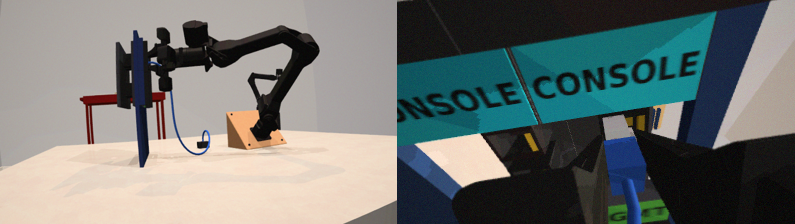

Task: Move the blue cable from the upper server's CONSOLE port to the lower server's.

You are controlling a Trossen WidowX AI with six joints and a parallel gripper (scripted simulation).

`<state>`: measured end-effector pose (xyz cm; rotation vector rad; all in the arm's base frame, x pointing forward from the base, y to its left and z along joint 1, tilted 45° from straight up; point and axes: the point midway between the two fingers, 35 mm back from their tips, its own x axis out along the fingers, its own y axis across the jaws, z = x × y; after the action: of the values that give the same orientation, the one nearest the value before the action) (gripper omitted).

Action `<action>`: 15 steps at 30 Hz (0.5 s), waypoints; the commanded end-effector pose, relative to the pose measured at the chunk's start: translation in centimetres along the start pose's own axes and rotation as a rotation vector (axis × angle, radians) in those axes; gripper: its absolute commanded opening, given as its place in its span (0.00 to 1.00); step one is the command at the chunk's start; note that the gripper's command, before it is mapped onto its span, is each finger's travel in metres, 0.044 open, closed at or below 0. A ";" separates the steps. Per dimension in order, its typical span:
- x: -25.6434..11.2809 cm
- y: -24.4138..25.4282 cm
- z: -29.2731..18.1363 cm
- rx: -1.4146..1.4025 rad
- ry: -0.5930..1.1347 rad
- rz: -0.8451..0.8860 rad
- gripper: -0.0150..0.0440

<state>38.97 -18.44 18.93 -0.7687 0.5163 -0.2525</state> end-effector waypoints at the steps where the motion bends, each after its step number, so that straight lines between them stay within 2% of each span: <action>1: -0.3 0.0 -0.1 0.003 0.000 -0.001 0.25; 15: -1.0 0.0 -0.2 0.003 0.000 0.000 0.25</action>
<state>38.28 -18.26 19.15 -0.7677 0.5160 -0.2553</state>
